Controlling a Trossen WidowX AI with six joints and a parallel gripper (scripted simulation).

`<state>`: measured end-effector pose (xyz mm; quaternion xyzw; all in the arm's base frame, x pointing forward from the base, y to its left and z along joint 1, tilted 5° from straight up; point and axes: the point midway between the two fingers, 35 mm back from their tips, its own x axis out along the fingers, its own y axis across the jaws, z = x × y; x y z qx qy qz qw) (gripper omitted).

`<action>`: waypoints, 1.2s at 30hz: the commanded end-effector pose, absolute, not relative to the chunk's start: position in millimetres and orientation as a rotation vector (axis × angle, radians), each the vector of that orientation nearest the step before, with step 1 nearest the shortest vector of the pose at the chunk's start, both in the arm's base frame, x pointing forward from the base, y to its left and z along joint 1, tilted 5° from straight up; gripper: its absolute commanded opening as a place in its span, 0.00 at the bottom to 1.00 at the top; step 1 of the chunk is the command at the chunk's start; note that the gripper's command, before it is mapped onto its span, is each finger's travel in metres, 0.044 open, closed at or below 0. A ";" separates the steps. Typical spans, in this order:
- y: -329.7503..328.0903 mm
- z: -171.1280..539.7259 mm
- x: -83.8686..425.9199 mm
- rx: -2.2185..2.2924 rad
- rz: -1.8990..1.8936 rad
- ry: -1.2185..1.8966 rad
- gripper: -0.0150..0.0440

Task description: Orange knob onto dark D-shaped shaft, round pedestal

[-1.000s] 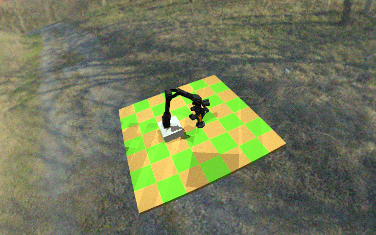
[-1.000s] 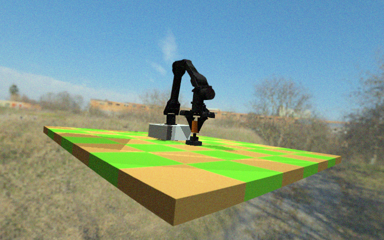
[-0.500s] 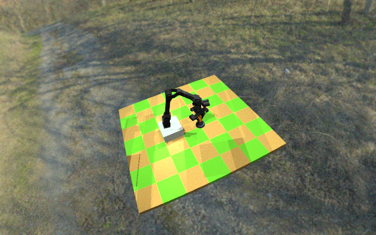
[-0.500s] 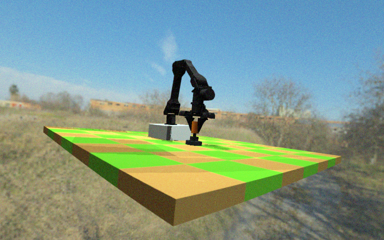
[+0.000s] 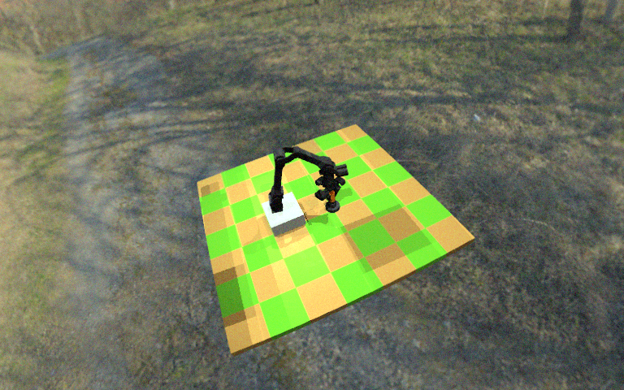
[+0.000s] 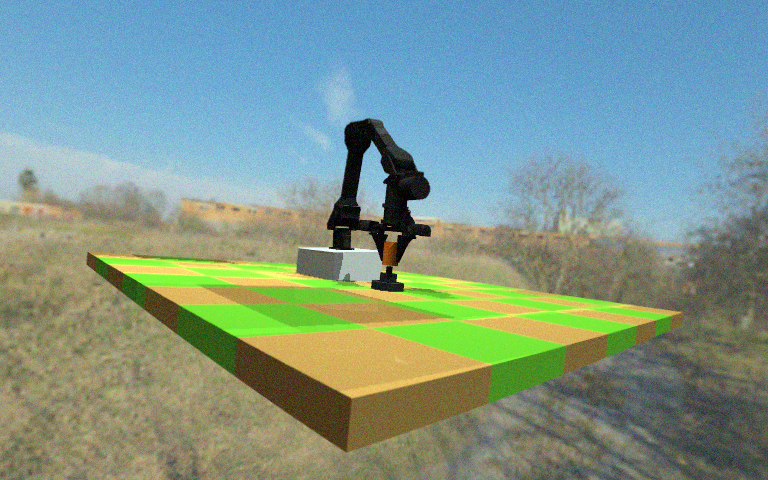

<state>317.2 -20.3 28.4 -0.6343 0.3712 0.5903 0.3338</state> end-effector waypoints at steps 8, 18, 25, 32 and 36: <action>-20.6 26.2 317.4 -1.729 1.611 0.905 0.25; -21.0 24.9 317.6 -1.729 1.611 0.905 0.25; -20.8 29.5 317.6 -1.729 1.611 0.905 0.25; -20.6 30.1 318.6 -1.842 1.729 0.788 0.25; -20.4 28.5 318.7 -1.869 1.758 0.758 0.25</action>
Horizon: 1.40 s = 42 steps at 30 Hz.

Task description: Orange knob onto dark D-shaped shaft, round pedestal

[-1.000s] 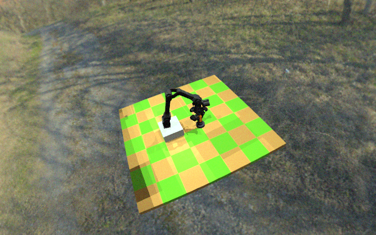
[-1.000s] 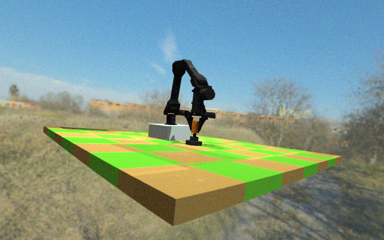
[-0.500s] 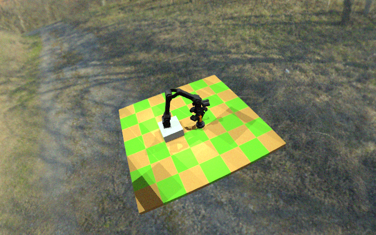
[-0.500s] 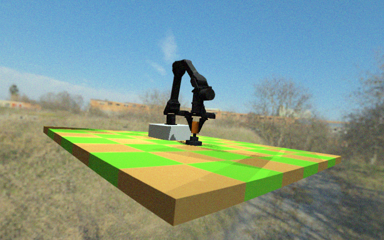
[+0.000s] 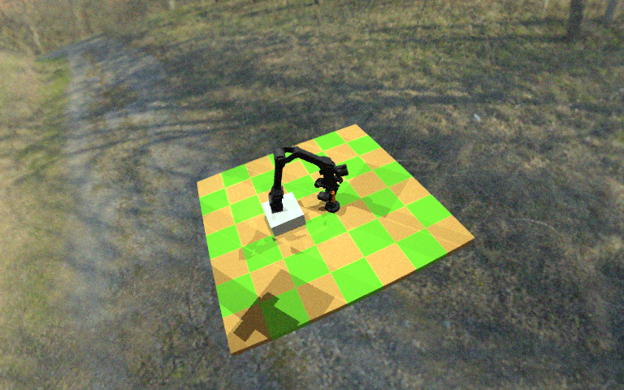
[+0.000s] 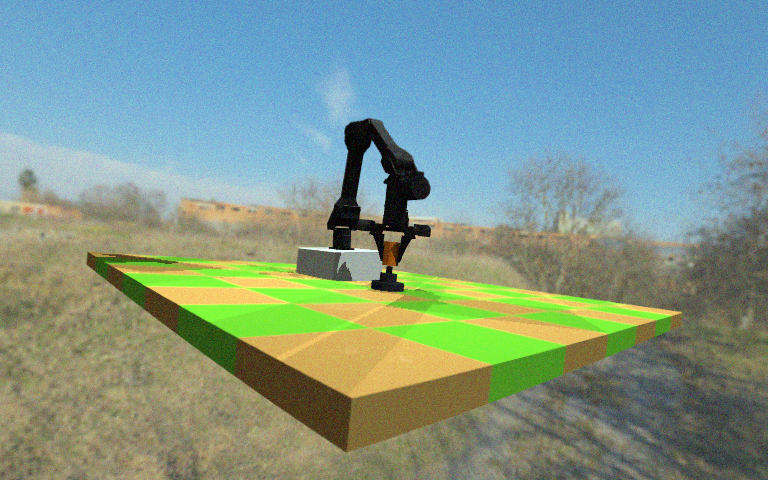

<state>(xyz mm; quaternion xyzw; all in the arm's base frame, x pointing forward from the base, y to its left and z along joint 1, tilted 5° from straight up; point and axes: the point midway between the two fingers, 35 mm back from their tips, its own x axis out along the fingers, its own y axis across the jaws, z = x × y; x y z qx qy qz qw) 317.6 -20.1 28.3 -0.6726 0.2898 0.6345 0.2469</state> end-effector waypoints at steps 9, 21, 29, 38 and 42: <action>-20.8 24.9 317.5 -1.869 1.758 0.758 0.25; -20.6 28.2 317.9 -1.869 1.758 0.758 0.25; -20.5 30.3 318.8 -1.949 1.843 0.662 0.25; -20.3 27.5 318.2 -2.001 1.900 0.593 0.25; -20.5 25.7 317.5 -2.001 1.900 0.593 0.25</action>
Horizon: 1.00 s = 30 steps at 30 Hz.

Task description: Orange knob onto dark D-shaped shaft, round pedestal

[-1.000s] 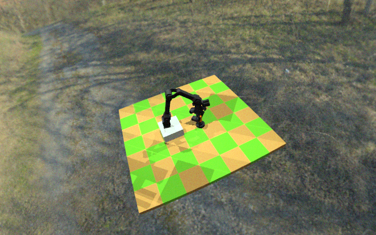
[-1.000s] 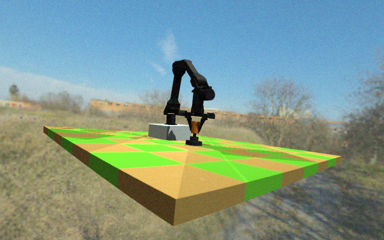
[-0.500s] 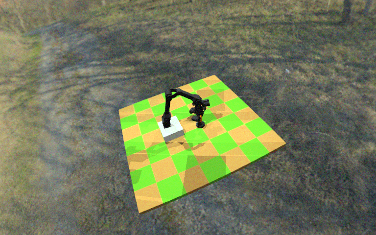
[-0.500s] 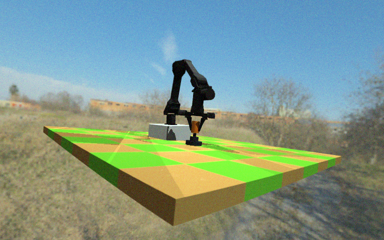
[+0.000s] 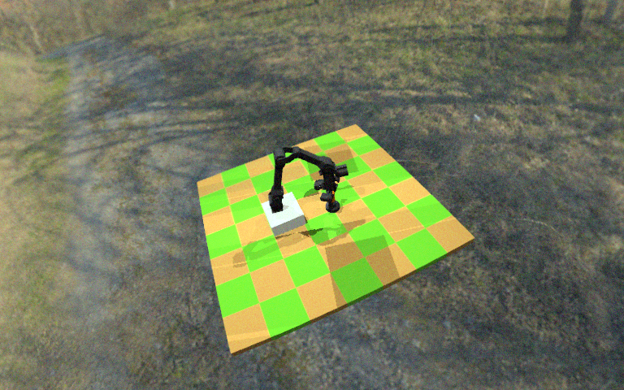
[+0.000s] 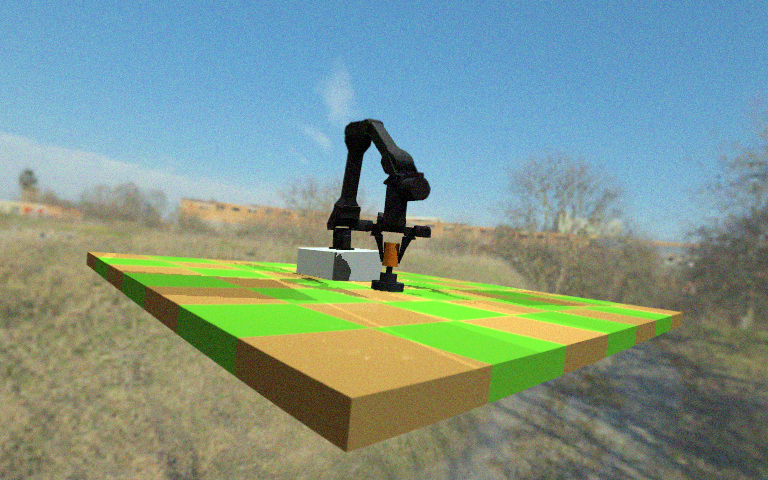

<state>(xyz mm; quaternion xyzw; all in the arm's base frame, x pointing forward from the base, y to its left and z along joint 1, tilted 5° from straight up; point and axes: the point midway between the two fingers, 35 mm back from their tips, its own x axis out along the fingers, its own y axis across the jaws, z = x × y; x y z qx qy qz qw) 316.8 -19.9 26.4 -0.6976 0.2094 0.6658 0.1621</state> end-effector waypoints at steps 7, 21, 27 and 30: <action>-20.7 25.5 318.0 -2.001 1.900 0.593 0.25; -20.2 29.5 318.7 -2.120 2.030 0.418 0.25; -20.2 26.9 318.0 -2.126 2.036 0.408 0.25; -20.3 25.8 317.7 -2.126 2.036 0.408 0.25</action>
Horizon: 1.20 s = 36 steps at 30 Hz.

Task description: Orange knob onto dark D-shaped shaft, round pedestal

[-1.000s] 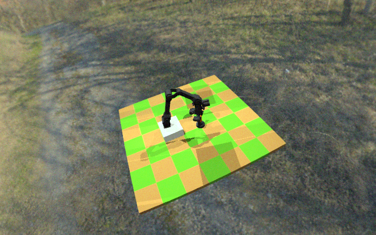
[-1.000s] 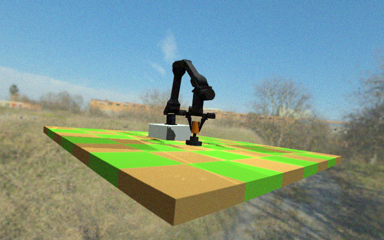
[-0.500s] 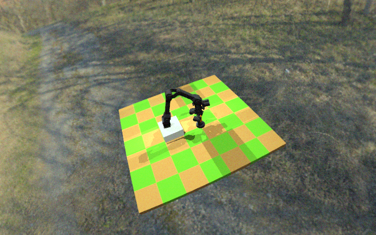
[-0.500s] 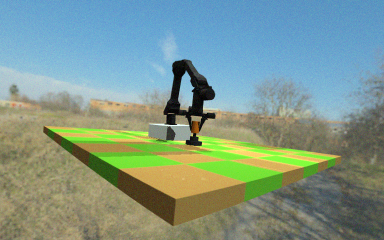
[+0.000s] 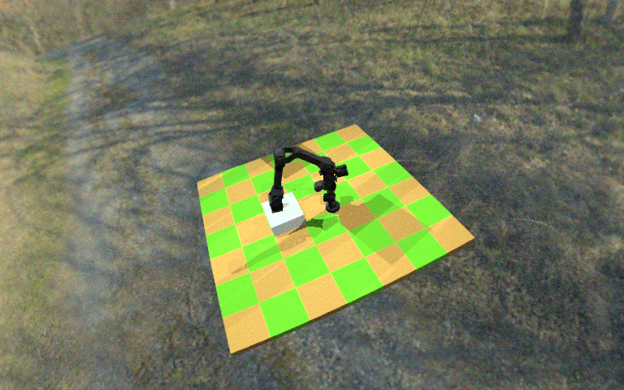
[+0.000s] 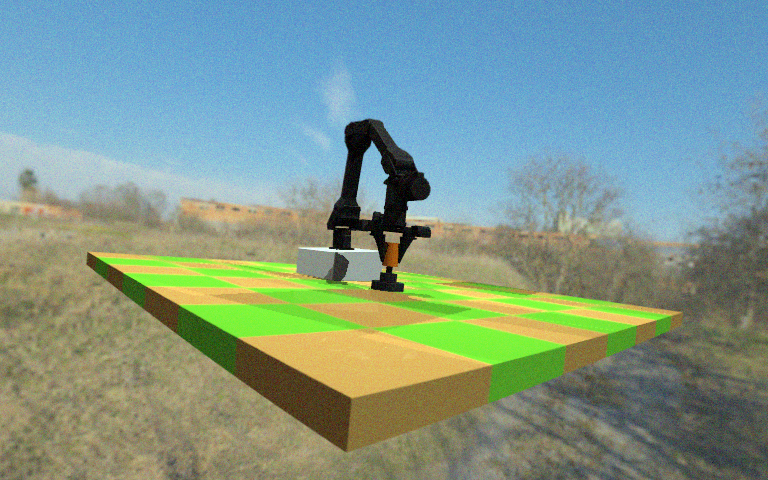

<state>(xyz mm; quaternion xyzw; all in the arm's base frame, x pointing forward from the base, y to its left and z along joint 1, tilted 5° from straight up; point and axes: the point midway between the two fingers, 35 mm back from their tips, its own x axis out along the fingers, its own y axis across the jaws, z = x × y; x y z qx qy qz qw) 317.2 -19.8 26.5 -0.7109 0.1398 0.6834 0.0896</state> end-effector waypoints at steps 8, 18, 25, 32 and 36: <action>-20.6 24.9 318.0 -2.126 2.036 0.408 0.25; -20.4 30.0 318.1 -2.121 2.031 0.416 0.25; -20.3 30.0 318.8 -1.936 1.830 0.678 0.25; -20.9 27.8 318.2 -1.609 1.484 1.014 0.25; -21.3 26.6 317.4 -1.409 1.278 1.165 0.25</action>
